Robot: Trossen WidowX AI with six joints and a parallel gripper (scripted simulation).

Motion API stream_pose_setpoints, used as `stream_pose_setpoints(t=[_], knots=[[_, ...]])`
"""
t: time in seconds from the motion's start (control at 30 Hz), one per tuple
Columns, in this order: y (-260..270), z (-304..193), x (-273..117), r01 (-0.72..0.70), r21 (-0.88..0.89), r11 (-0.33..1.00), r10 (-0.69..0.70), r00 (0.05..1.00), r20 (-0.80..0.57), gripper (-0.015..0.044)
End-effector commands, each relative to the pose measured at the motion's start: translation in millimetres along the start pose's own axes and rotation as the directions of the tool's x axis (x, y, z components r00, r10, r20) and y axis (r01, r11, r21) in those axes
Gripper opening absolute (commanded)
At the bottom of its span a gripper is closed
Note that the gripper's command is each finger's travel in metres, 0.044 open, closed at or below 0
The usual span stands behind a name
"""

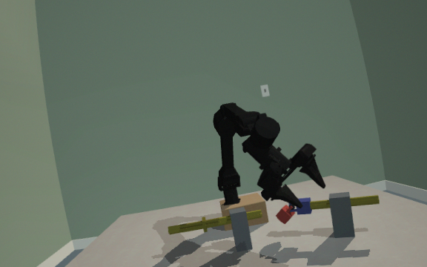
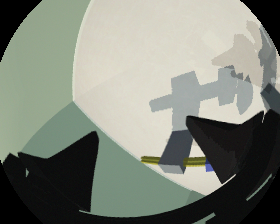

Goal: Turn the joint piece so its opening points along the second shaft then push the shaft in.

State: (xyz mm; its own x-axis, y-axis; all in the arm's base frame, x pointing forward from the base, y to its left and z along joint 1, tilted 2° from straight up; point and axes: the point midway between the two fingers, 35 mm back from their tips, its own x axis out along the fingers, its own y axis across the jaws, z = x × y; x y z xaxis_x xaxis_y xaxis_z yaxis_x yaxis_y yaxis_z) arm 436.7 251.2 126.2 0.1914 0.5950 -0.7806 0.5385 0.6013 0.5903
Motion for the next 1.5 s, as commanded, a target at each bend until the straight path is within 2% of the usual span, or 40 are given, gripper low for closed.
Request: stream_pose_setpoints(t=[0.0, 0.47, 1.07, 1.23, 1.47], knots=[[-12.4, -20.5, -2.5, 0.071, -0.076, 0.995, -0.070, 0.997, 0.012, 0.0440], [-67.3, -87.8, -15.4, 0.333, -0.367, 0.868, -0.331, 0.941, 0.071, 0.0440], [-143.8, -146.3, -56.1, 0.547, -0.686, 0.480, -0.592, 0.779, 0.206, 0.0440], [-144.5, -146.6, -56.6, 0.549, -0.685, 0.479, -0.594, 0.778, 0.208, 0.0440], [-146.1, -146.0, -55.4, 0.582, -0.541, 0.607, -0.576, 0.791, 0.204, 0.0440]])
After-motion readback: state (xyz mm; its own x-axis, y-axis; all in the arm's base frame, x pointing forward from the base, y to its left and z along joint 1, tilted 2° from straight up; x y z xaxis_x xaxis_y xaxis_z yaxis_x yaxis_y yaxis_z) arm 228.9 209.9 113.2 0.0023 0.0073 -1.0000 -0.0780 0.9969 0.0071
